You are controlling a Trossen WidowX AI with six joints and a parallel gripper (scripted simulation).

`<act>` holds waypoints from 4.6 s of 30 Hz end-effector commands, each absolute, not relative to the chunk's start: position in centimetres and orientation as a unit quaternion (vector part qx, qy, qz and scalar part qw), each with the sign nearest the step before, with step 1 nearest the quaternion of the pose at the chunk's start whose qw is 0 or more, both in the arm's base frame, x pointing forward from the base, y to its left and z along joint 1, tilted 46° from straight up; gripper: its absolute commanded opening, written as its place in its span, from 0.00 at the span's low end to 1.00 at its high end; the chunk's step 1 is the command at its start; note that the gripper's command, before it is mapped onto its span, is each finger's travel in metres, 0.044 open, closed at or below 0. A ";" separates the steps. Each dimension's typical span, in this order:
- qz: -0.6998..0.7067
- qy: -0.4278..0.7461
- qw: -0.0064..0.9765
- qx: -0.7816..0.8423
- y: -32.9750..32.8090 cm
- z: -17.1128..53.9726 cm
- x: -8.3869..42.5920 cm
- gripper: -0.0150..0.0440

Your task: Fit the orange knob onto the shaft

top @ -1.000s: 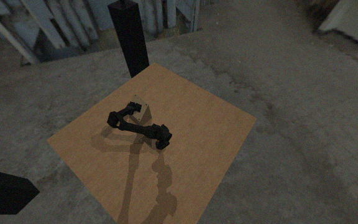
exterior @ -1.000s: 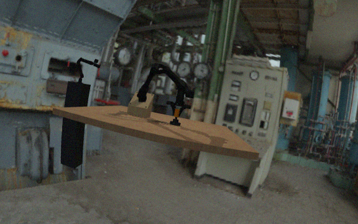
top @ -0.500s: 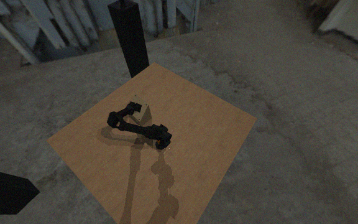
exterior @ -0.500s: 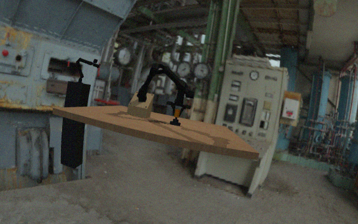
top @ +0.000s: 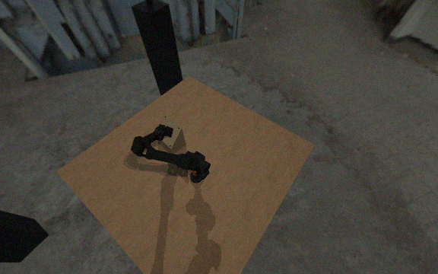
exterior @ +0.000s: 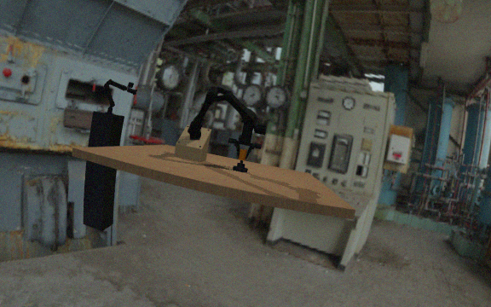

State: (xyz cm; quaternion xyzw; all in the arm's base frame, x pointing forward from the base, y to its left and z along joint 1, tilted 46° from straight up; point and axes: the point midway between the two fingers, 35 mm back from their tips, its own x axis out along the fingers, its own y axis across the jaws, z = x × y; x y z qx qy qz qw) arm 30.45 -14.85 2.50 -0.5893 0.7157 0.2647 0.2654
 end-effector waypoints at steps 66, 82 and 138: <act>0.457 0.609 0.089 -0.642 -15.1 2.3 30.7 0.25; 0.482 0.589 0.062 -0.645 -14.6 2.6 30.6 0.25; 0.594 0.476 -0.074 -0.644 -14.6 2.6 30.6 0.25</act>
